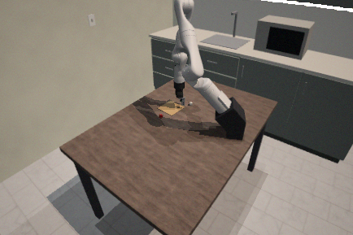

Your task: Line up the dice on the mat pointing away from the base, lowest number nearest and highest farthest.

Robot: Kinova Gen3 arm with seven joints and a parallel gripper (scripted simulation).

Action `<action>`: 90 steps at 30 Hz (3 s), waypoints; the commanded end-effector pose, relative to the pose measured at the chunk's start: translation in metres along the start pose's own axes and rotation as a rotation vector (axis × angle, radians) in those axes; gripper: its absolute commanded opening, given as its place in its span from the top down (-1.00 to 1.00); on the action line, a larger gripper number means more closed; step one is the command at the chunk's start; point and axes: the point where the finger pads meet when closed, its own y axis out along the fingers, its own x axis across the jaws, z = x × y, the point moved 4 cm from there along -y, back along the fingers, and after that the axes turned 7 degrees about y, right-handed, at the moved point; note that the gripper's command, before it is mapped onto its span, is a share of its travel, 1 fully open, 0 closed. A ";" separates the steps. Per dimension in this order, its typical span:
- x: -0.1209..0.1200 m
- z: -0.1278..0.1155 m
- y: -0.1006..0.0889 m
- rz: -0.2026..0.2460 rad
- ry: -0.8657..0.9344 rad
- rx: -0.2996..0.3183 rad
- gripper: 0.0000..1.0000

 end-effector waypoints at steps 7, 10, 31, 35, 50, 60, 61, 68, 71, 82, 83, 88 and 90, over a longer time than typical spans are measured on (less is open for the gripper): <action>0.027 -0.034 0.000 -0.001 0.002 0.011 -1.00; 0.038 -0.049 0.000 0.000 0.001 0.012 -1.00; 0.106 -0.156 0.000 0.005 0.003 0.006 -1.00; 0.110 -0.162 0.000 0.005 0.003 0.006 -1.00; 0.123 -0.179 0.001 0.000 0.006 0.005 -1.00; 0.123 -0.178 0.001 0.000 0.006 0.006 -1.00; 0.123 -0.178 0.001 0.000 0.006 0.006 -1.00; 0.123 -0.178 0.001 0.000 0.006 0.006 -1.00; 0.123 -0.178 0.001 0.000 0.006 0.006 -1.00; 0.123 -0.178 0.001 0.000 0.006 0.006 -1.00; 0.123 -0.178 0.001 0.000 0.006 0.006 -1.00; 0.123 -0.178 0.001 0.000 0.006 0.006 -1.00; 0.123 -0.178 0.001 0.000 0.006 0.006 -1.00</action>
